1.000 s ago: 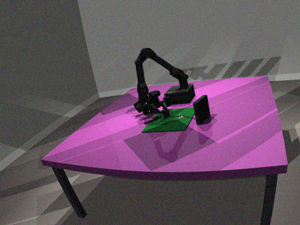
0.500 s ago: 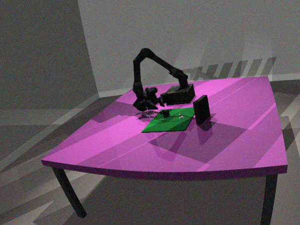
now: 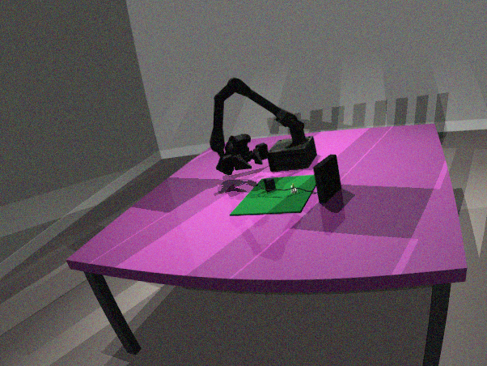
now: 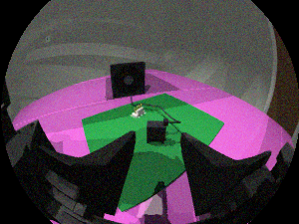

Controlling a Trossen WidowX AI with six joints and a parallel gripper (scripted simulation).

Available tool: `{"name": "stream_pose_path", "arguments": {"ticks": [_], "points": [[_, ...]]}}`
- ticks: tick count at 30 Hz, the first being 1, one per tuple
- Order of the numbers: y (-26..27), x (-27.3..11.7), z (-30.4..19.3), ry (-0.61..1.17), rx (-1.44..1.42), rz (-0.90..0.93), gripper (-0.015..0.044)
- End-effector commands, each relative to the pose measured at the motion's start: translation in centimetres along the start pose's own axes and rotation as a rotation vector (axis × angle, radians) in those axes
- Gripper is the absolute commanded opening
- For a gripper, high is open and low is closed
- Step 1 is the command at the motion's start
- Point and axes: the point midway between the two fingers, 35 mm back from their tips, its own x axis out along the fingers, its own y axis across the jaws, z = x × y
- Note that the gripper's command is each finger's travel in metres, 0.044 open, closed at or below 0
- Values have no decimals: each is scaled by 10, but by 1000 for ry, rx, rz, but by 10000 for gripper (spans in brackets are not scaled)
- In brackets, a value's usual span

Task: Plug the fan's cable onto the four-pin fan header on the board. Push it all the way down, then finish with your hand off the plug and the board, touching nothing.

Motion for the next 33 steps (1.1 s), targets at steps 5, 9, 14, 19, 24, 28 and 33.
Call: {"name": "stream_pose_path", "arguments": {"ticks": [5, 9, 14, 19, 24, 28, 33], "points": [[4, -3, 7, 25, 2, 61, 205], [12, 4, 7, 87, 19, 144, 205], [21, 11, 7, 181, 41, 241, 205], [28, 16, 5, 292, 59, 325, 205], [34, 20, 4, 413, 73, 387, 205], [36, 22, 2, 514, 80, 420, 205], [37, 23, 1, 645, 84, 442, 205]]}}
